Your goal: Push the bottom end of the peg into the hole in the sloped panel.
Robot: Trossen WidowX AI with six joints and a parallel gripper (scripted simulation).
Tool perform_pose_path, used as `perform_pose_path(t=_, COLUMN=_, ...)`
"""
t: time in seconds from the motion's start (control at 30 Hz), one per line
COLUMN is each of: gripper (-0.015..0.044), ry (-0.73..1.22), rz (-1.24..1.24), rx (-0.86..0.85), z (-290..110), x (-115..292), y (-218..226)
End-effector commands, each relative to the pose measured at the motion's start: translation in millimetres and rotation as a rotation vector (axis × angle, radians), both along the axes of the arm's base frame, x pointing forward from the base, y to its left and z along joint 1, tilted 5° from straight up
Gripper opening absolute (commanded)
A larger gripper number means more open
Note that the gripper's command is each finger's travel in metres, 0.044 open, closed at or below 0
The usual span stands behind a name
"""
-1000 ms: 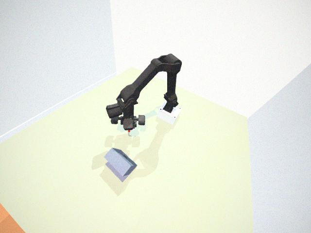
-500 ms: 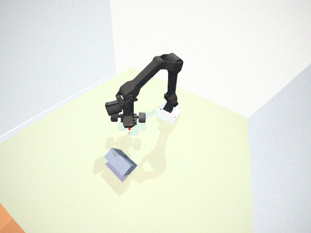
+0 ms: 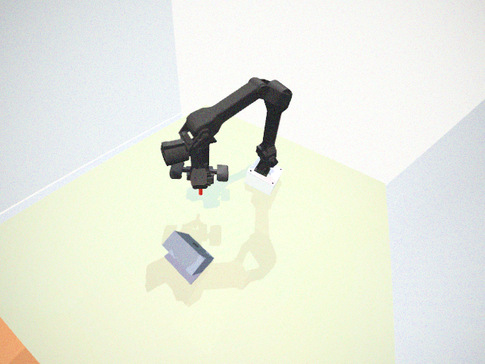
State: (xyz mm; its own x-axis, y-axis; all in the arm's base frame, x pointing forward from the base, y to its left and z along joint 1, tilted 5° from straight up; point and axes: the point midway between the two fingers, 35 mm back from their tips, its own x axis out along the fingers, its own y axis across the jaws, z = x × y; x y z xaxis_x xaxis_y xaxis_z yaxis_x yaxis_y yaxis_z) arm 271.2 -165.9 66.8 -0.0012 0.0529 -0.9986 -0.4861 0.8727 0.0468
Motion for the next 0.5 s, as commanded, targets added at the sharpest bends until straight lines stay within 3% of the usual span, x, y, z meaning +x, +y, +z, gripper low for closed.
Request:
perform_pose_path(t=0.0, gripper=0.0, ry=-0.011, rz=-0.002, rx=-0.007, z=0.6, x=1.6, y=1.1)
perform_pose_path(t=0.47, gripper=0.0, ry=-0.062, rz=-0.031, rx=-0.05, z=-7.6, x=9.5, y=6.3)
